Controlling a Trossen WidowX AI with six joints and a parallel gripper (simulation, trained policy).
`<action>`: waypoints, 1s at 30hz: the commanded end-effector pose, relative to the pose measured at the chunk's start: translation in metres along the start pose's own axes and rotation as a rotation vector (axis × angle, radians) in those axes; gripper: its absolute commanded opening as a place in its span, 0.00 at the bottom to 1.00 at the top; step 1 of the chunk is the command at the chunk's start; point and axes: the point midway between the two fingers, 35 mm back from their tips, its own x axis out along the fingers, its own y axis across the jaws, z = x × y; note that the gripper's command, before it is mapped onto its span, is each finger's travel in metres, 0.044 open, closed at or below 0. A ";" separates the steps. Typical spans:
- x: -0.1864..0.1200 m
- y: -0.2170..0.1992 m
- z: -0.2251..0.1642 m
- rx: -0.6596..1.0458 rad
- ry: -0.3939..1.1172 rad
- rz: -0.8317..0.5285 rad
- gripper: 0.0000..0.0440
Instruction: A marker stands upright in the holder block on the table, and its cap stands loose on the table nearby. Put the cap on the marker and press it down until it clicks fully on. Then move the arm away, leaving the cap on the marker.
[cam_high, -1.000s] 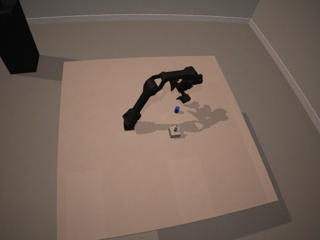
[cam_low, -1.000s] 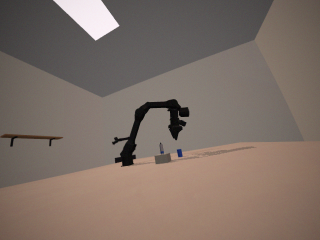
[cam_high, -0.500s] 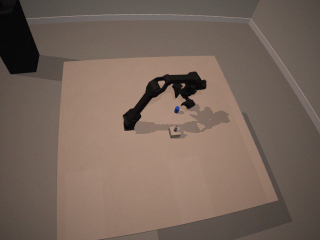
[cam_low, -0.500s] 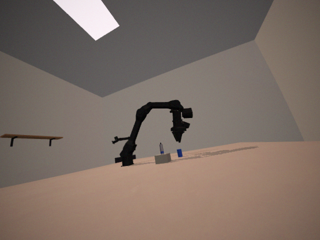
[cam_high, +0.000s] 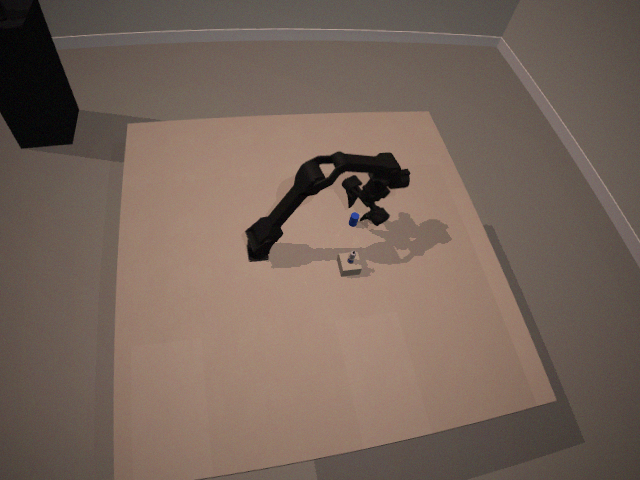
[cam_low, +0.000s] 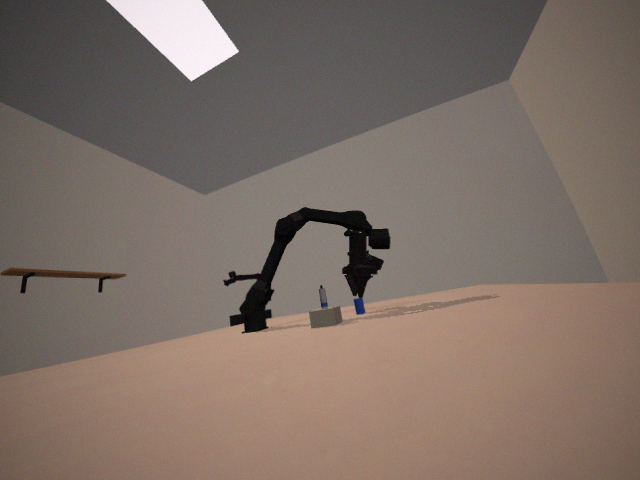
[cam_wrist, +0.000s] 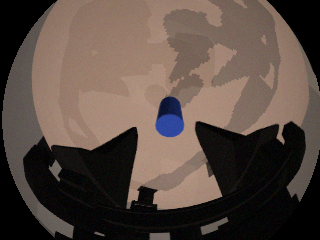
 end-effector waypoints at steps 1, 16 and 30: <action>0.012 -0.002 0.000 -0.025 0.019 -0.011 0.63; 0.037 -0.002 -0.002 -0.107 0.040 -0.058 0.34; -0.012 -0.010 -0.008 -0.126 -0.040 -0.123 0.14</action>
